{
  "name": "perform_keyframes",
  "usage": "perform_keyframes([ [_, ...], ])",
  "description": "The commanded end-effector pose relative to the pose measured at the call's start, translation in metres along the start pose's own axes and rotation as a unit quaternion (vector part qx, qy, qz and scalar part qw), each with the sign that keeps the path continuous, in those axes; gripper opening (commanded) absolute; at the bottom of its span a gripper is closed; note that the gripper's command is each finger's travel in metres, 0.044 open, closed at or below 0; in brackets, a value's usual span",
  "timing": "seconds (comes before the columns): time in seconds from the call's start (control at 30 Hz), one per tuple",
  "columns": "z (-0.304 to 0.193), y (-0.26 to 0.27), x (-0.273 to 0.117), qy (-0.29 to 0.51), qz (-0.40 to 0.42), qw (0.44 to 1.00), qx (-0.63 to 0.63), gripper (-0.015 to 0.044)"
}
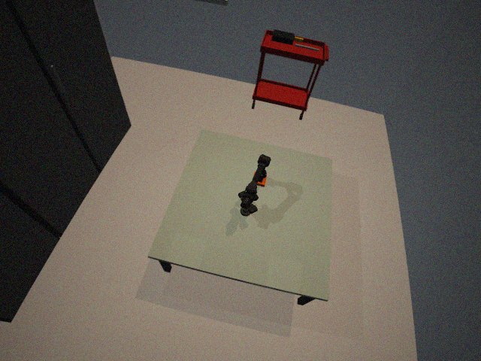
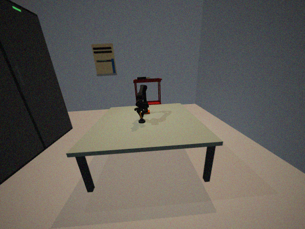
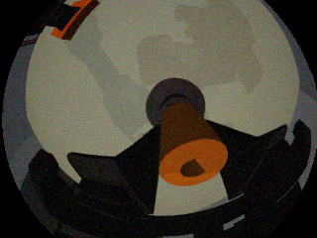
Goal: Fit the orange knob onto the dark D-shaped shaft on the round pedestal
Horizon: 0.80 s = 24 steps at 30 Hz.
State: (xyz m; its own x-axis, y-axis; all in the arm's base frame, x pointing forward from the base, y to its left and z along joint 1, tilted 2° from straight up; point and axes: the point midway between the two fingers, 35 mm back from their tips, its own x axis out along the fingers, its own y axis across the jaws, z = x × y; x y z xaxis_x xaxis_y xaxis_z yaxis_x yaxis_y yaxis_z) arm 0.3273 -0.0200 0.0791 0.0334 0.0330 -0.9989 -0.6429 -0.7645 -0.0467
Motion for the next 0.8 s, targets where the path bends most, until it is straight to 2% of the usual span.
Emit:
perform_keyframes([
  [0.0, 0.0021, 0.0012, 0.0005, -0.001, 0.0, 1.0, -0.003, 0.0],
  [0.47, 0.0029, 0.0018, -0.0047, -0.001, 0.0, 1.0, -0.007, 0.0],
  [0.67, 0.0018, 0.0011, -0.0051, -0.001, 0.0, 0.995, -0.102, 0.0],
  [0.77, 0.0004, 0.0, -0.0039, -0.001, 0.0, 0.994, -0.108, 0.0],
])
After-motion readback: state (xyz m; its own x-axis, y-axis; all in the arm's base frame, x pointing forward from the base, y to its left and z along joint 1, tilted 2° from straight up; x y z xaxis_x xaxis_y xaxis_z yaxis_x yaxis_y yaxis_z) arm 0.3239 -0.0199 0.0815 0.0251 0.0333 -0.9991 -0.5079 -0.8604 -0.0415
